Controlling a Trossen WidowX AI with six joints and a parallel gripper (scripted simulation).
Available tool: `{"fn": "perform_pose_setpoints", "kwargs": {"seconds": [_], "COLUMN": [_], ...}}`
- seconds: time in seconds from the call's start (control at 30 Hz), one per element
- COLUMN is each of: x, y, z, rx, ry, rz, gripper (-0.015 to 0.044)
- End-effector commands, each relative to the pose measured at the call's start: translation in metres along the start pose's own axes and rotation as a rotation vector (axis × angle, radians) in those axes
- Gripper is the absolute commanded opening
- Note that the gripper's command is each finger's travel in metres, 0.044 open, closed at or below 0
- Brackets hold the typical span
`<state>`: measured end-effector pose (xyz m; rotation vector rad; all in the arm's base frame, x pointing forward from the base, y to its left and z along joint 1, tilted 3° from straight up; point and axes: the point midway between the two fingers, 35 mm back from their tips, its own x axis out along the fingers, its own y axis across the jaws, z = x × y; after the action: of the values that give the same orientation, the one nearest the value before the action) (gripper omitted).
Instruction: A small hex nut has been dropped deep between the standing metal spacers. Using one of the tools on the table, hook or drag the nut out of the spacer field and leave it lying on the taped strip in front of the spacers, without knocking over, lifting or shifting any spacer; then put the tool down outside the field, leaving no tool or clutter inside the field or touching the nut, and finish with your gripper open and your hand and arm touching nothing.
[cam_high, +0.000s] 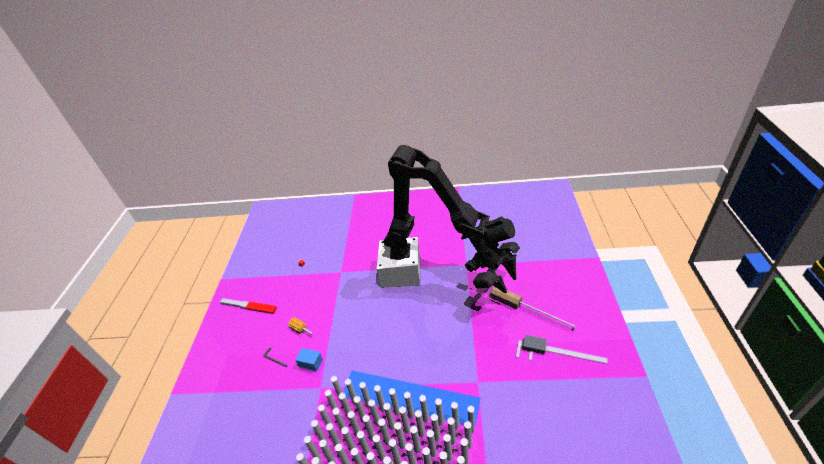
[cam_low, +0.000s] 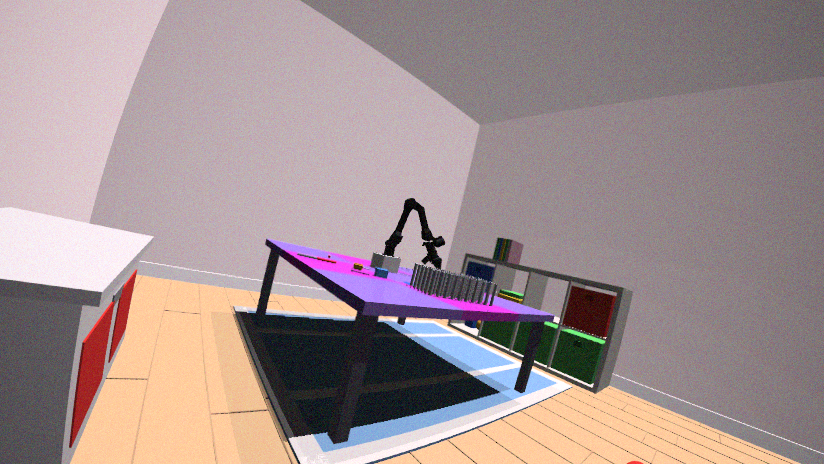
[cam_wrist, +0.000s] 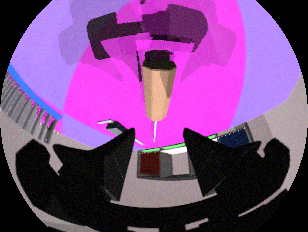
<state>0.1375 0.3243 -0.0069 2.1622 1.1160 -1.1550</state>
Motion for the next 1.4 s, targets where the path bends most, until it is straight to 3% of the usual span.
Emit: {"fn": "perform_pose_setpoints", "kwargs": {"seconds": [0.0, 1.13, 1.27, 1.37], "x": [0.008, 0.048, 0.048, 0.048], "y": [0.0, 0.002, 0.002, 0.002], "z": [0.008, 0.039, 0.039, 0.039], "rx": [-0.004, -0.007, -0.007, -0.007], "ry": [-0.014, -0.013, -0.013, -0.013], "rz": [0.0, -0.001, -0.001, -0.001], "gripper": [0.028, 0.028, 0.0175, 0.0155]}}
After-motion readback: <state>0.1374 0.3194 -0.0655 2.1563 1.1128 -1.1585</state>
